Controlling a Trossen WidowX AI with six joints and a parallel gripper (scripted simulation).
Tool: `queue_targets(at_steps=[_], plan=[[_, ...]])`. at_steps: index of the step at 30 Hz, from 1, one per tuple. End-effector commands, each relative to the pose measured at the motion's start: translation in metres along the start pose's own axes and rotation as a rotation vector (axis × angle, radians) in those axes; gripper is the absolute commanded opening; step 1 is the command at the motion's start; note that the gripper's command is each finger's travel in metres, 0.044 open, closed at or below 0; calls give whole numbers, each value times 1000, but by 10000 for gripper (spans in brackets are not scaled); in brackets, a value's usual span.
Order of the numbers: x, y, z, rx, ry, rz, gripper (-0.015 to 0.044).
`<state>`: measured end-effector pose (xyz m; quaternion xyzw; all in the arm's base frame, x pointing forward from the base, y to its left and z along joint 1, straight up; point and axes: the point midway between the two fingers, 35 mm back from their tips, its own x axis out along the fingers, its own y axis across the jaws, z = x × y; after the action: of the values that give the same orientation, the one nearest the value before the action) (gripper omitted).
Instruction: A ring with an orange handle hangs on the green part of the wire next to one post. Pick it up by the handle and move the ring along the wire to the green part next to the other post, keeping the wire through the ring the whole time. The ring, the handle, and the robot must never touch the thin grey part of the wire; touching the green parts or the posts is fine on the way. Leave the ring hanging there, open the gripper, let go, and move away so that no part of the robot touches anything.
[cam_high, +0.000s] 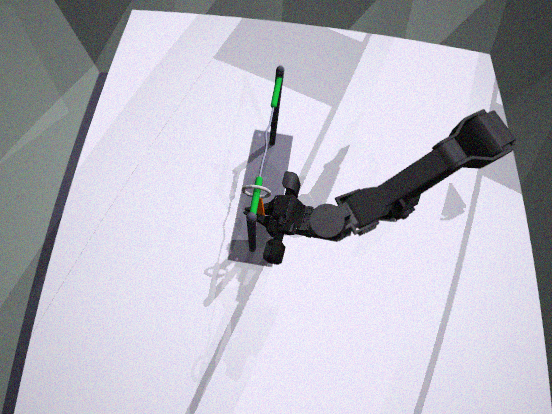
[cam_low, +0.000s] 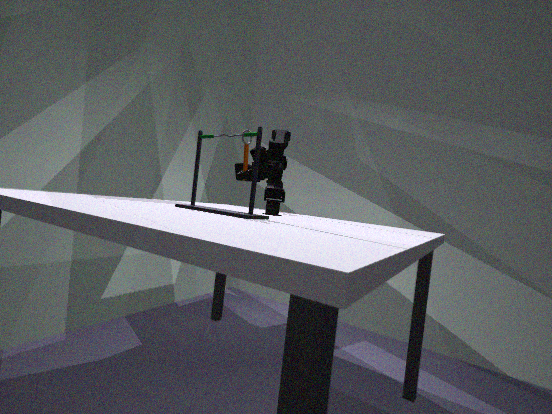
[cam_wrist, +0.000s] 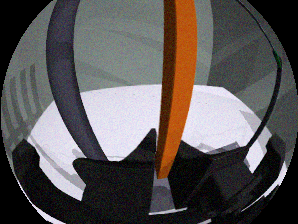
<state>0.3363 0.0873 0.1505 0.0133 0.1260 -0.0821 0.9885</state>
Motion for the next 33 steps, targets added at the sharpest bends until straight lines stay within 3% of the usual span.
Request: queue_targets(at_steps=[1,20,31,33], plan=[[0,-1,-5,3,1,-6,-150],[0,-1,-5,3,1,-6,-150],[0,0,-5,-2,3,-1,139],[-3,0,-5,-2,3,-1,160]])
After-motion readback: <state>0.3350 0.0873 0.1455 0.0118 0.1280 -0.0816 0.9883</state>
